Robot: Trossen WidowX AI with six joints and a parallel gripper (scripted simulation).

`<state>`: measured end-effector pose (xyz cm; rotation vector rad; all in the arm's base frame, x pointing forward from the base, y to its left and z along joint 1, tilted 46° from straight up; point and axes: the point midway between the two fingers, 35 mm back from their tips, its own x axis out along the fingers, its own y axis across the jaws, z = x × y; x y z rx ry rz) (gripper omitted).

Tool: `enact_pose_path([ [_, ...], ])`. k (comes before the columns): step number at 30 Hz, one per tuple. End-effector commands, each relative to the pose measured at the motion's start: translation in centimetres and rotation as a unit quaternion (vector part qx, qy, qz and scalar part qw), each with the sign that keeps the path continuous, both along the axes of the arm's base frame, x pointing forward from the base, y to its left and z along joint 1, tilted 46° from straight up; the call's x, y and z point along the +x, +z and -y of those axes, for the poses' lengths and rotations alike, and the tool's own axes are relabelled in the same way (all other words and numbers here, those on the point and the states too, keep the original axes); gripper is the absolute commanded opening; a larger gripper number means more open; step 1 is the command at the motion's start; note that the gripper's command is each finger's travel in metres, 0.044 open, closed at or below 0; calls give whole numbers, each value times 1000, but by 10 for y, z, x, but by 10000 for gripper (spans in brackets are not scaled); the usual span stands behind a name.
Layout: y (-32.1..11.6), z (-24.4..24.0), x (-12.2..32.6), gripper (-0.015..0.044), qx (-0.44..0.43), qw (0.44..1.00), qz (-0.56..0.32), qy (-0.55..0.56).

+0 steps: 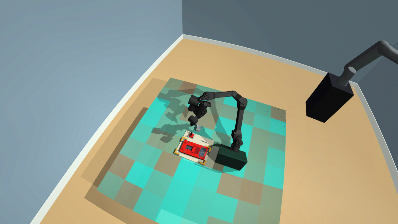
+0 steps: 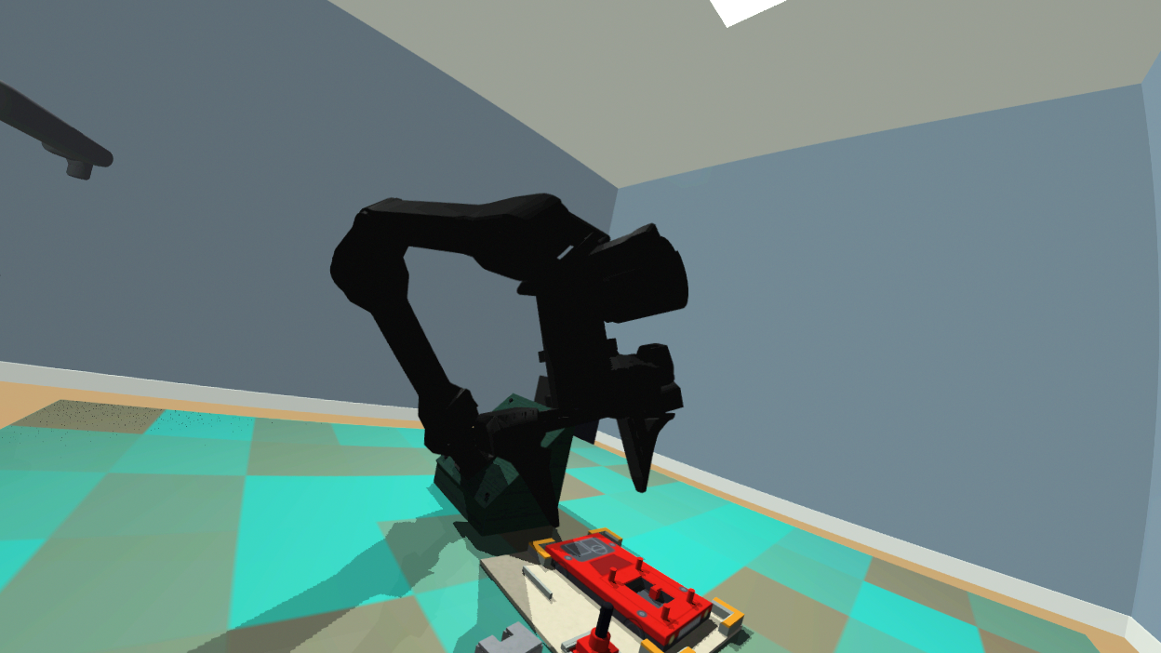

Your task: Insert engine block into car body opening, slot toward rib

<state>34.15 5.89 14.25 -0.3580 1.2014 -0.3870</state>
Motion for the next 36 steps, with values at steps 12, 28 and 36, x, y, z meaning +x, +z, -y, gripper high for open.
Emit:
enact_pose_path([
  [12,10,50,-6,440,-164,968,-186,46],
  [28,-37,99,-2,440,-166,967,-187,47],
  [36,-46,108,-4,440,-167,967,-187,46],
])
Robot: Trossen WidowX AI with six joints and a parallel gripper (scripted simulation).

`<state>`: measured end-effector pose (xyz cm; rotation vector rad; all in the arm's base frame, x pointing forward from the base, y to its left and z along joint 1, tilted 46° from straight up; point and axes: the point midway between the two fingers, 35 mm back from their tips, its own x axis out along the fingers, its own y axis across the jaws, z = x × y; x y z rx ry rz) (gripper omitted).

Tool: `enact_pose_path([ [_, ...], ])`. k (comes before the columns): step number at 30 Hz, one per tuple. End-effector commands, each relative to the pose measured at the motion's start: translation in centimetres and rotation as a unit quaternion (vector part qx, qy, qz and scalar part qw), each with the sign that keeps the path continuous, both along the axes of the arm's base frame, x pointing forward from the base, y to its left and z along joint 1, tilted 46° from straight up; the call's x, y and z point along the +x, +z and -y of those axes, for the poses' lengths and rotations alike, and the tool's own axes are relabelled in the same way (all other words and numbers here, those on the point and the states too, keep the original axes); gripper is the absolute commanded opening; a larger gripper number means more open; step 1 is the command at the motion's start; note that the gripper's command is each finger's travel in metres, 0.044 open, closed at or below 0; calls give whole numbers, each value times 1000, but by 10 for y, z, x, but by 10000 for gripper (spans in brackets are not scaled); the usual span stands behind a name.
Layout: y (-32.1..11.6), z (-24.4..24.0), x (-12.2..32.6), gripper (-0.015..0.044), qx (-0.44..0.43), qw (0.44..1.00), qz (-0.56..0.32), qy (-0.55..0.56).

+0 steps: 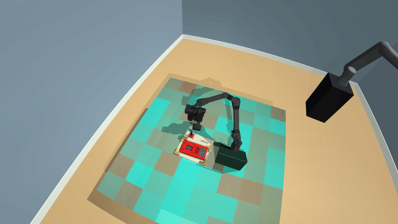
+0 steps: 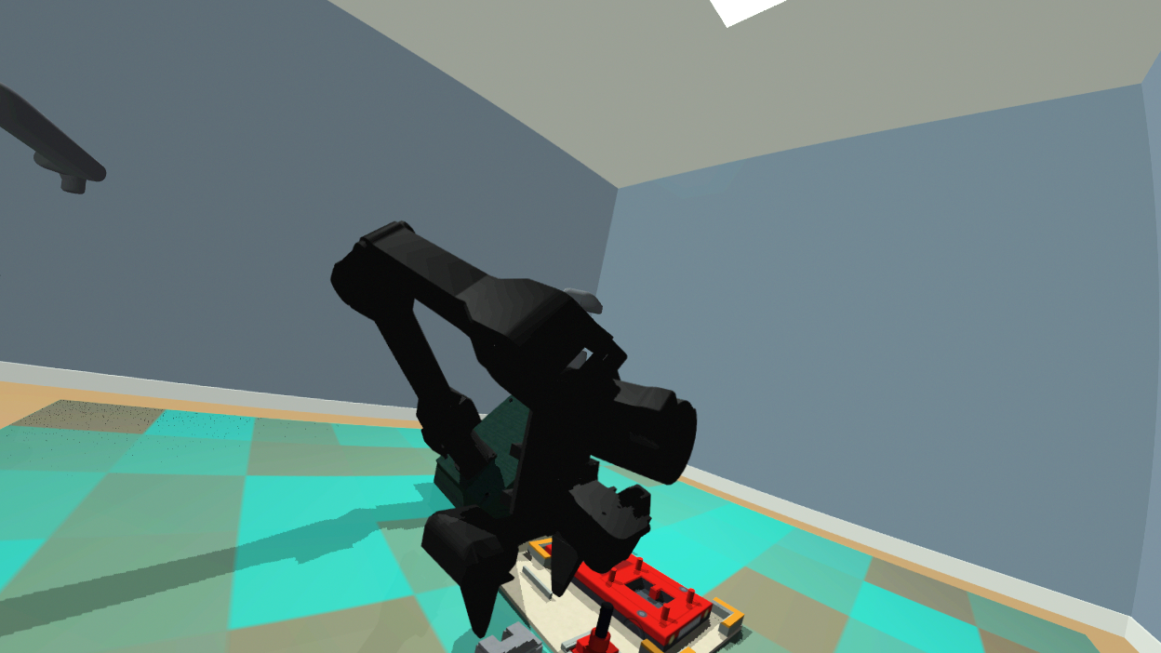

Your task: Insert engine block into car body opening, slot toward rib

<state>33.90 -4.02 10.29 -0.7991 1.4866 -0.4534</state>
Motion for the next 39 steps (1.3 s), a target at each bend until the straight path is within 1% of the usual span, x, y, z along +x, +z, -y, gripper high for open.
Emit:
enact_pose_path([
  [1,-9,12,-1,440,-2,1000,1,2],
  [28,-33,37,0,440,-3,1000,1,2],
  [37,-33,37,0,204,-3,1000,1,2],
  [39,-33,37,0,190,-3,1000,1,2],
])
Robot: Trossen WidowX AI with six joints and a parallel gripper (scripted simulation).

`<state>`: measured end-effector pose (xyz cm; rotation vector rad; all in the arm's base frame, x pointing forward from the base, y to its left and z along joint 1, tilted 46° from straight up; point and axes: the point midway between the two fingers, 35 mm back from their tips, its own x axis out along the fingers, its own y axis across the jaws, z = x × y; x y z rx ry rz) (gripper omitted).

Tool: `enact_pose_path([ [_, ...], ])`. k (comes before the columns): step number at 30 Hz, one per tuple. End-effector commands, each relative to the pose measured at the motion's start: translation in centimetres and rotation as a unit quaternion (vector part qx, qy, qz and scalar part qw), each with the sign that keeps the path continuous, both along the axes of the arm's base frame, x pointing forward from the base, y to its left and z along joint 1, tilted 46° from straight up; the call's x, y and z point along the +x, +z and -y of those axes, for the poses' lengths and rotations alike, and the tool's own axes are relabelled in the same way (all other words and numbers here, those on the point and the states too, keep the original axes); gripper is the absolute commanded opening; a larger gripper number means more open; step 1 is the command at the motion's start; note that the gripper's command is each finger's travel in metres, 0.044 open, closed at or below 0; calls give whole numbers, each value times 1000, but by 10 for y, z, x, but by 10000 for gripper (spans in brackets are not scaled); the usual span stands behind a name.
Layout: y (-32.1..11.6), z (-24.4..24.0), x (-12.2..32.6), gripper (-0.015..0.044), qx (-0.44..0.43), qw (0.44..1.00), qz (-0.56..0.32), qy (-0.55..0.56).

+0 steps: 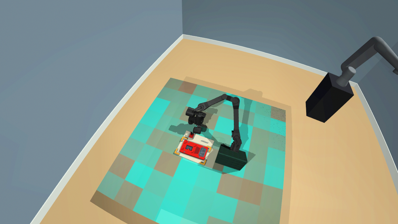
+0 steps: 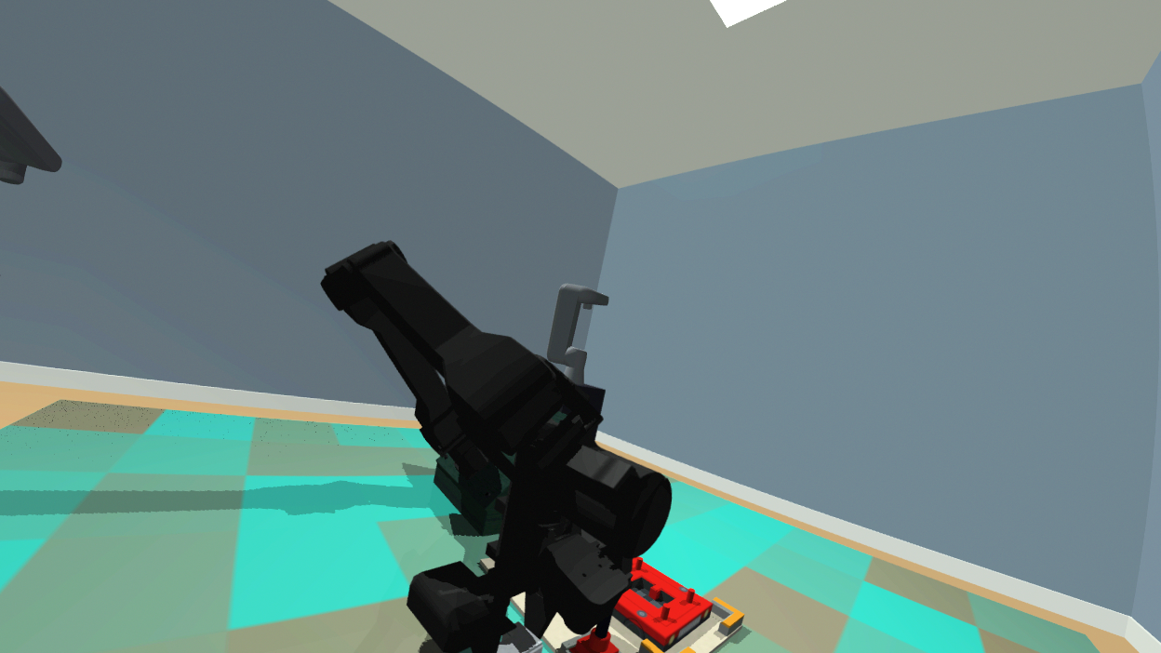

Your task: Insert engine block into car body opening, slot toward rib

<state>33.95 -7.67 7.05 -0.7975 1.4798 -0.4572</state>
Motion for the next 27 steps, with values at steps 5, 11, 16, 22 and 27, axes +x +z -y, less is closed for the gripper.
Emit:
enact_pose_path([
  [5,-1,1,0,157,-2,1000,-3,2],
  [11,6,-8,2,0,0,1000,-3,2],
  [16,16,-20,5,0,2,1000,-3,3],
  [22,28,-34,7,0,3,1000,-3,3],
  [27,38,-46,7,0,4,1000,-3,3],
])
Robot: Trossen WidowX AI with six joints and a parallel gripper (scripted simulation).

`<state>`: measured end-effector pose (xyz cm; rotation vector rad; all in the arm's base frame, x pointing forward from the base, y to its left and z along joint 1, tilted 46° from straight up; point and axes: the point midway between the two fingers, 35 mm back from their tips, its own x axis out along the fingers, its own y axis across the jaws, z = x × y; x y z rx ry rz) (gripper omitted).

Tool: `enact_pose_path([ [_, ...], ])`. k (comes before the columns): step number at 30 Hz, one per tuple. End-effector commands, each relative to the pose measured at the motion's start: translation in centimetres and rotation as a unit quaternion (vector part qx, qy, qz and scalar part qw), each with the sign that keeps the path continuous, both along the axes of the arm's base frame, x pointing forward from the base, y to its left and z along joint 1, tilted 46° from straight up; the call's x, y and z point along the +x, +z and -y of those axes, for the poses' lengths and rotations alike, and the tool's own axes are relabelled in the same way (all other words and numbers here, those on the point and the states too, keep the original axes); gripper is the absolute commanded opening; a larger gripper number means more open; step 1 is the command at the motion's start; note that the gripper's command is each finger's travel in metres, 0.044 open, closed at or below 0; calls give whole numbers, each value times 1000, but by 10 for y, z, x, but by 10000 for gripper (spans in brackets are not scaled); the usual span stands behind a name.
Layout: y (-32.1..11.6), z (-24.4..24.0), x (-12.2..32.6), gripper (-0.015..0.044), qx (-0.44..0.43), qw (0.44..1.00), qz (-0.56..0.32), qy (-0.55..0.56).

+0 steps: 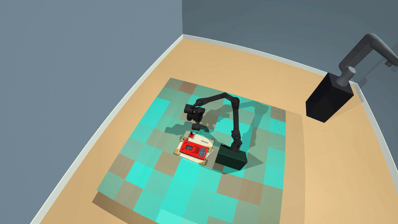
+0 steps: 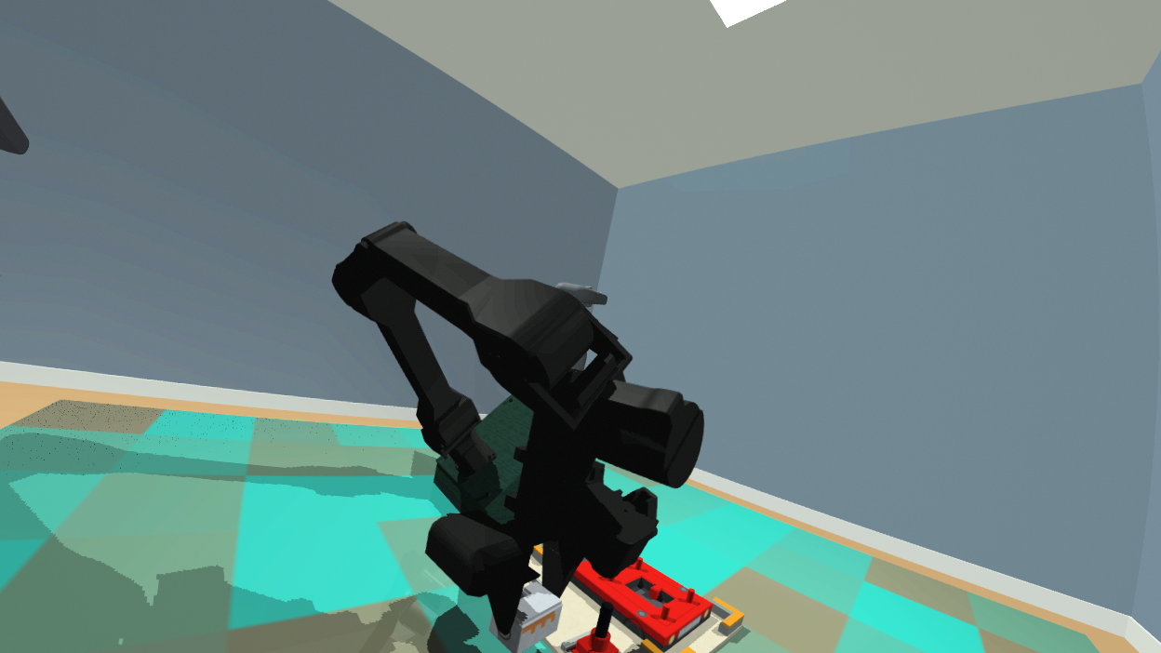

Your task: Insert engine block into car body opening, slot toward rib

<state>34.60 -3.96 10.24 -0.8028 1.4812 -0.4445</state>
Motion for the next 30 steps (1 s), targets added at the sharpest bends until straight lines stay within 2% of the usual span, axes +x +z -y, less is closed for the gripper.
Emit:
enact_pose_path([
  [1,8,-12,1,0,2,1000,0,-2],
  [21,50,-55,-6,0,-2,1000,-1,-3],
  [30,57,-27,3,0,-2,1000,0,-3],
])
